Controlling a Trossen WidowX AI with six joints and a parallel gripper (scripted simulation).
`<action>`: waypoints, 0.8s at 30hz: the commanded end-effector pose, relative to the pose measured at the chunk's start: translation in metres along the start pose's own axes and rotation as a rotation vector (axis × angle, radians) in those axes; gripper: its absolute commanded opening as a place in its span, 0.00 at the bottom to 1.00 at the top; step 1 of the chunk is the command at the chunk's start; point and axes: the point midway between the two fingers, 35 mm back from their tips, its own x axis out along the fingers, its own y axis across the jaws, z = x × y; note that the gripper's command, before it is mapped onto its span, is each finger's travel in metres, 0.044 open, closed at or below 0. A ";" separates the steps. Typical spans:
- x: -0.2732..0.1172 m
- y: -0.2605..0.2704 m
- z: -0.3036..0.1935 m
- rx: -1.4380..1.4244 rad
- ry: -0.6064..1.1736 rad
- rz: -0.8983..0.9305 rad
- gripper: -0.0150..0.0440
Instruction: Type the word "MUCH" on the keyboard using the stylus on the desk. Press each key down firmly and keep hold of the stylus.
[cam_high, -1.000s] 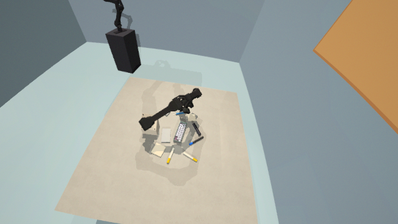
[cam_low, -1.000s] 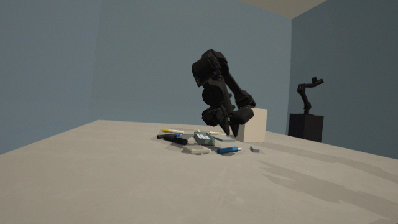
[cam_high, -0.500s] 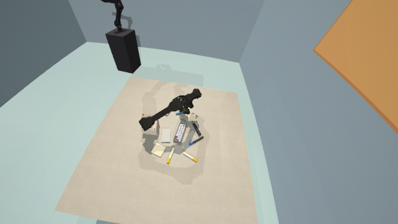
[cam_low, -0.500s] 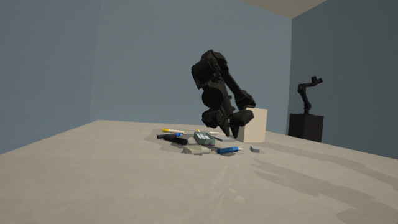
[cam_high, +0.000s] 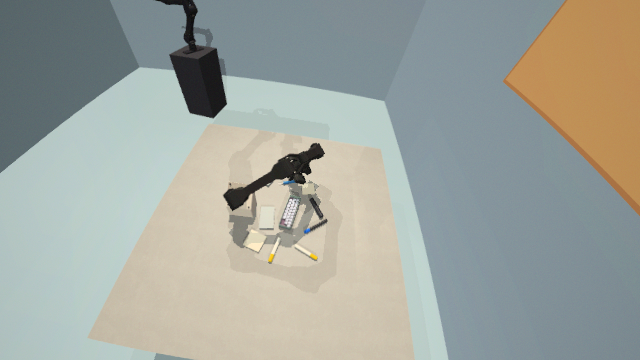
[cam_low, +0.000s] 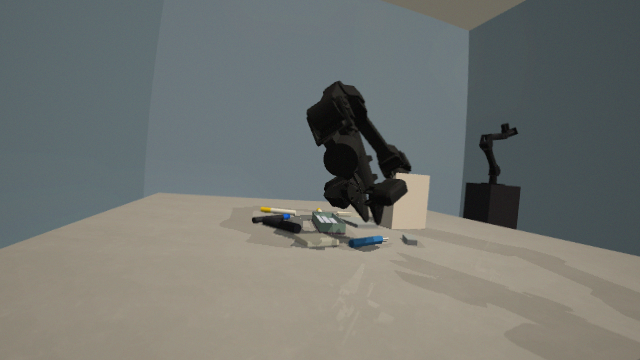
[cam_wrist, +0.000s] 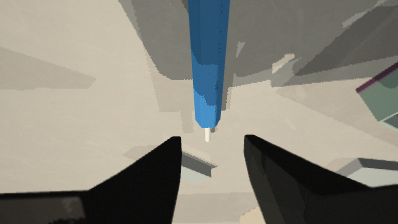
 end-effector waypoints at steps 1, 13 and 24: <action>0.004 0.000 0.002 -0.005 0.001 -0.008 0.51; 0.008 0.000 0.004 -0.005 0.001 -0.008 0.51; 0.011 0.000 0.006 -0.005 0.001 -0.008 0.51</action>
